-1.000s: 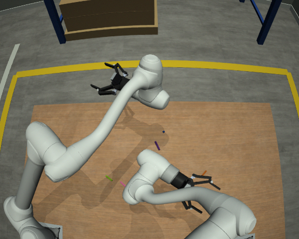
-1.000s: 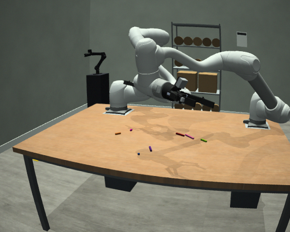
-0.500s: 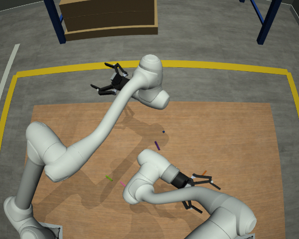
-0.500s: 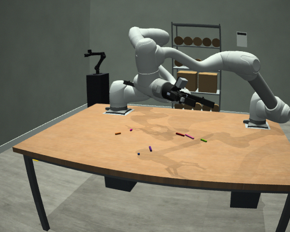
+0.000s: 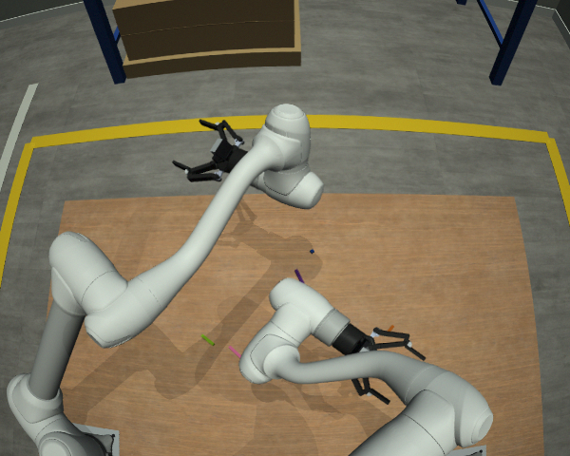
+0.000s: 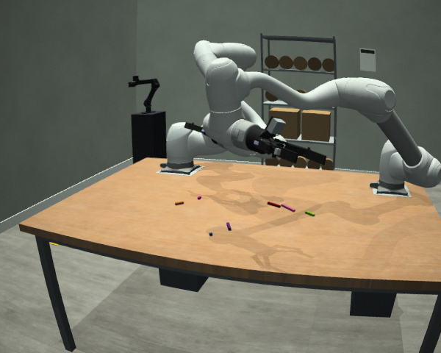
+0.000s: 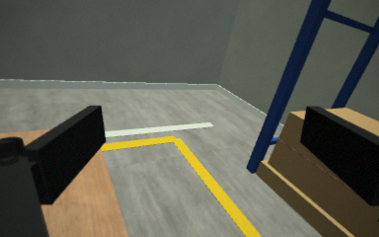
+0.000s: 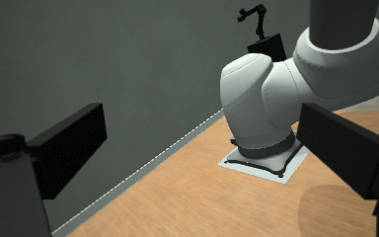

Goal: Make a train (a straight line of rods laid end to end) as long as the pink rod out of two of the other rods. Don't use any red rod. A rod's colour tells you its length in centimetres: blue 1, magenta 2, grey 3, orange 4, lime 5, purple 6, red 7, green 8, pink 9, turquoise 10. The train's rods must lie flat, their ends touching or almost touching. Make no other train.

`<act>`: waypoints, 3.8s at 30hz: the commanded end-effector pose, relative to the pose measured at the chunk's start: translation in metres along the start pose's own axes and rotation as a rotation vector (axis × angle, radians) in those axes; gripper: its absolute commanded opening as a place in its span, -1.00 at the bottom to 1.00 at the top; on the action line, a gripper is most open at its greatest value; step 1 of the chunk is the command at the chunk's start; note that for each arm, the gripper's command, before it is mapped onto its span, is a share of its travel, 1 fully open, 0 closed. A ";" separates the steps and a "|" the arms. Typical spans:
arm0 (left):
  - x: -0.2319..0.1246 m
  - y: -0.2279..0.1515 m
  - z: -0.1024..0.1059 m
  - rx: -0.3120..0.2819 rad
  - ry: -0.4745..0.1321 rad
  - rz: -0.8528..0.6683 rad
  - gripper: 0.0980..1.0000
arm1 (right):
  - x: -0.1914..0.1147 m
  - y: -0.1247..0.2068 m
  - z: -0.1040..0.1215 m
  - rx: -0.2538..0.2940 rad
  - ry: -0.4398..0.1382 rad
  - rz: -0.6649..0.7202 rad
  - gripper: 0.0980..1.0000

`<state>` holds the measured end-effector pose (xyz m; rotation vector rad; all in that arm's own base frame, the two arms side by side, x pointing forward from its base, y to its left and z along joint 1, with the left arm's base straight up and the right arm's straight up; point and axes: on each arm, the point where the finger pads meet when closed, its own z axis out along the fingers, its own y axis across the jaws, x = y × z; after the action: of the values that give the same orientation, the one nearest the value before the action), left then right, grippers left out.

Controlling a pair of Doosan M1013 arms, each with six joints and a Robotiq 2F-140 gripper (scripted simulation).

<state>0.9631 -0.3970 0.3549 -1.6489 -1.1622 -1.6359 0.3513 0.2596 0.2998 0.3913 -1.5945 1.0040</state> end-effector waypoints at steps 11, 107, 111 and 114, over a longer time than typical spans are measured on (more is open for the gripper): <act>0.002 0.000 0.000 0.000 0.000 -0.002 1.00 | -0.015 -0.023 0.014 -0.073 0.006 0.079 1.00; 0.002 0.000 0.000 0.000 0.000 -0.002 1.00 | -0.223 -0.128 0.534 -0.802 2.270 1.816 1.00; 0.002 0.000 0.000 0.000 0.000 -0.002 1.00 | -0.224 -0.123 0.544 -0.761 2.360 1.818 1.00; 0.002 0.000 0.000 0.000 0.000 -0.002 1.00 | -0.225 -0.114 0.557 -0.696 2.491 1.813 1.00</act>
<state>0.9631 -0.3970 0.3549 -1.6489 -1.1622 -1.6359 0.1544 -0.2915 0.1512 -2.2576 0.6004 0.8140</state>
